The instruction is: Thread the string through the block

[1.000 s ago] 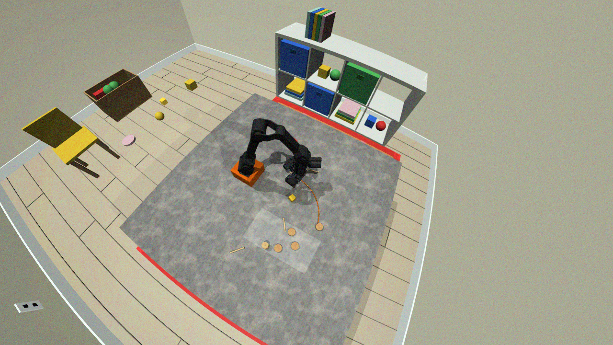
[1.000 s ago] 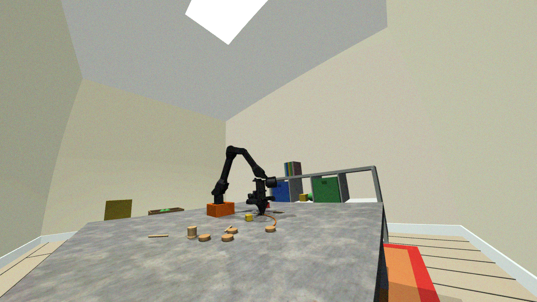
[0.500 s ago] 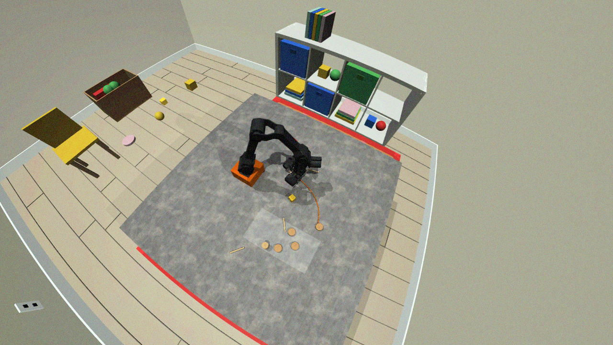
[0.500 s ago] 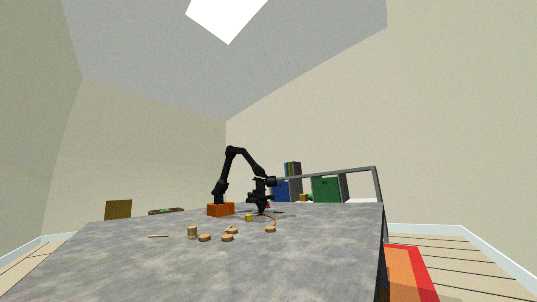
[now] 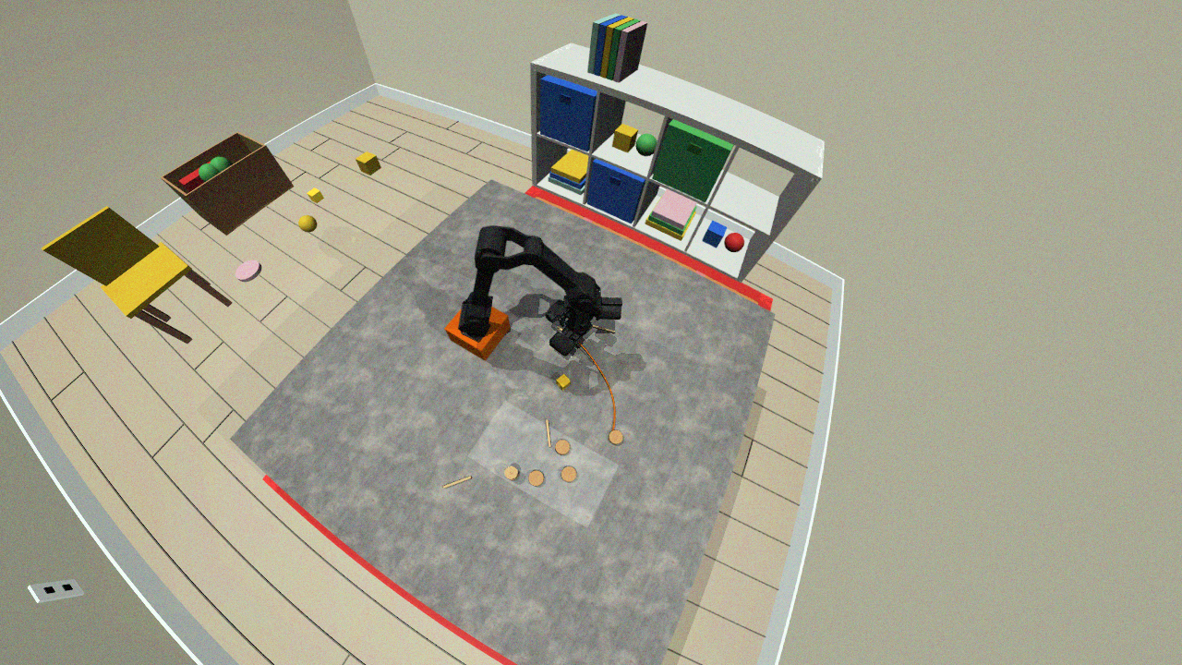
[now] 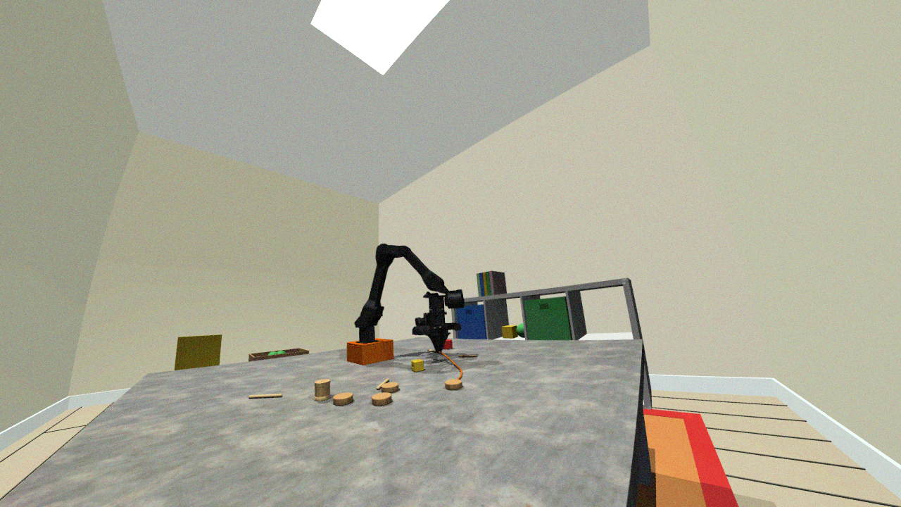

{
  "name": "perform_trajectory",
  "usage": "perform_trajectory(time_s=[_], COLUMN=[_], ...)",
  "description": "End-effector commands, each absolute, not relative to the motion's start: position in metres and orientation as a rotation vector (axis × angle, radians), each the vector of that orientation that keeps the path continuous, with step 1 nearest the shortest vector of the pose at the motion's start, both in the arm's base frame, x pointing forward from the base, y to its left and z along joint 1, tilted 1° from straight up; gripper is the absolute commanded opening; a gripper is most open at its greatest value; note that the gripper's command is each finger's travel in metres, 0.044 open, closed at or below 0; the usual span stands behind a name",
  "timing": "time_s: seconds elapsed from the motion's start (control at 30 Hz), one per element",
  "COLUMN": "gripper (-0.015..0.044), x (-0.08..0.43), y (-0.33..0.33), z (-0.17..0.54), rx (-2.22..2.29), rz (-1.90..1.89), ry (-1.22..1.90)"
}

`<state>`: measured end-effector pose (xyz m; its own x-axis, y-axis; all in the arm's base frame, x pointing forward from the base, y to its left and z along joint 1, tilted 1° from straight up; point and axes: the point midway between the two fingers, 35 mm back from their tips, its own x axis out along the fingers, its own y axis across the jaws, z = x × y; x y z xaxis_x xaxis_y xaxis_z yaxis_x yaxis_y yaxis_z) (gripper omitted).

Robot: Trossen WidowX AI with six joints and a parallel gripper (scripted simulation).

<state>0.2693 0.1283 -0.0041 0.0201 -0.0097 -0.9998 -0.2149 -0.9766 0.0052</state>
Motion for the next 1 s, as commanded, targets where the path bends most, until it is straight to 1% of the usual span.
perform_trajectory(time_s=[0.0,0.63,0.97], gripper=[0.0000,0.0000,0.0000], x=[0.273,0.270,0.268], y=[0.130,0.129,0.128], z=[0.006,0.029,0.026], rx=[-2.142,-2.142,-2.136], rz=[2.069,2.069,2.085], ry=[0.229,0.229,0.234])
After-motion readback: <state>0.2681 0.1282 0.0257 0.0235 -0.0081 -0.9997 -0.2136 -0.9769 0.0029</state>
